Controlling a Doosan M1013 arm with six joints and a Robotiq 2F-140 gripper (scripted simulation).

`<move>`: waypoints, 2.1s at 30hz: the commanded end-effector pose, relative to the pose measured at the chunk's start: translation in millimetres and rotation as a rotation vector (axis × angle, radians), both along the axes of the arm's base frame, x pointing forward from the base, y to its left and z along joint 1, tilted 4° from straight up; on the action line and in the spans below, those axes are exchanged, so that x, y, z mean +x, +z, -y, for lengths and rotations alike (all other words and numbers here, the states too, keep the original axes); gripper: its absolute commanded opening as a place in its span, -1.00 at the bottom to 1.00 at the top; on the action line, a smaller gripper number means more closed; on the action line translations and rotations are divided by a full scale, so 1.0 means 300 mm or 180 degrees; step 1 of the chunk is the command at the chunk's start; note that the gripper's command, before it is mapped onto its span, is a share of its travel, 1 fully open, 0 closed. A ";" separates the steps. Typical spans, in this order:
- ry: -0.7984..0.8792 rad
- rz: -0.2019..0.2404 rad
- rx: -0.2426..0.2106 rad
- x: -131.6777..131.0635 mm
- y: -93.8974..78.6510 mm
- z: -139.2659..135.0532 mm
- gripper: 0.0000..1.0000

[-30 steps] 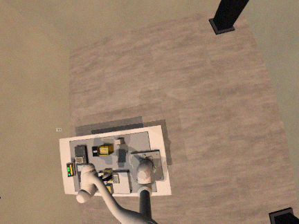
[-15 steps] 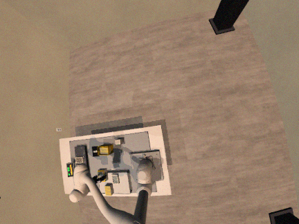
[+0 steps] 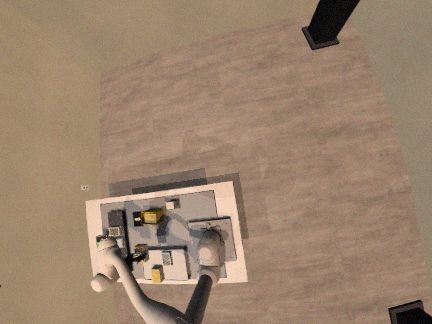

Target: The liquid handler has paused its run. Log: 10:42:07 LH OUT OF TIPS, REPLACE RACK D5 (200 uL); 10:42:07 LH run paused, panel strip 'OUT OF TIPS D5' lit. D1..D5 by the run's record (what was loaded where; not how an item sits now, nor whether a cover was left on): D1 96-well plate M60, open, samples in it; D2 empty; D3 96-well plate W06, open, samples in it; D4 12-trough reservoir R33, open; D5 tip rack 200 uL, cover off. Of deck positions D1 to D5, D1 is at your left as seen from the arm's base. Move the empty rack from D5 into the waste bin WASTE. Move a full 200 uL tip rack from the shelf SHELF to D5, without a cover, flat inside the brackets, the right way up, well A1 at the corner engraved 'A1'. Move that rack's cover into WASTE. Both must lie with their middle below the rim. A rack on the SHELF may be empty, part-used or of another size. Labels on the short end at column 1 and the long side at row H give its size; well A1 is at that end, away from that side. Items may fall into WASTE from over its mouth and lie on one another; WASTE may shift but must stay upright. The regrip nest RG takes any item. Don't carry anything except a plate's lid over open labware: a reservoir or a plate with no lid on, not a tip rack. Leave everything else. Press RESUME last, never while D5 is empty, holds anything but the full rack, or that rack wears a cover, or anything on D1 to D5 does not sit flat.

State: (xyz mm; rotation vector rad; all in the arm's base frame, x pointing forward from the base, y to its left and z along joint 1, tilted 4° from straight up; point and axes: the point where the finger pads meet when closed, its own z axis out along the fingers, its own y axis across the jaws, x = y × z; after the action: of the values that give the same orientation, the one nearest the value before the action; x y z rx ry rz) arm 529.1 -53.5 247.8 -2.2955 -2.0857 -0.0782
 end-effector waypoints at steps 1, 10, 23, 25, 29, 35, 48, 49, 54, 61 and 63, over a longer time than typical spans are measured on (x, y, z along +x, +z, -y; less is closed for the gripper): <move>0.0000 0.0000 0.0000 0.036 0.000 0.003 -1.00; 0.0000 0.0000 0.0000 0.169 0.001 0.015 -1.00; 0.0000 0.0000 0.0000 0.351 0.002 0.032 -1.00; 0.0000 0.0000 0.0000 0.384 0.002 0.035 -1.00; 0.0000 0.0000 0.0000 0.451 0.002 0.040 -1.00; 0.0000 0.0000 0.0000 0.534 0.003 0.048 -1.00; 0.0000 0.0000 0.0000 0.733 0.004 0.066 -1.00; 0.0000 0.0000 0.0000 0.750 0.004 0.067 -1.00; 0.0000 0.0000 0.0000 0.799 0.004 0.072 -1.00; 0.0000 0.0000 0.0000 0.916 0.005 0.082 -1.00; 0.0000 0.0000 0.0000 0.949 0.005 0.085 -1.00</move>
State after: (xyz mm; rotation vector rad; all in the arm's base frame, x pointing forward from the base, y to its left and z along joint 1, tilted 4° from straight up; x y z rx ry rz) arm 803.2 -78.1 249.0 -2.2953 -2.0856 -0.0779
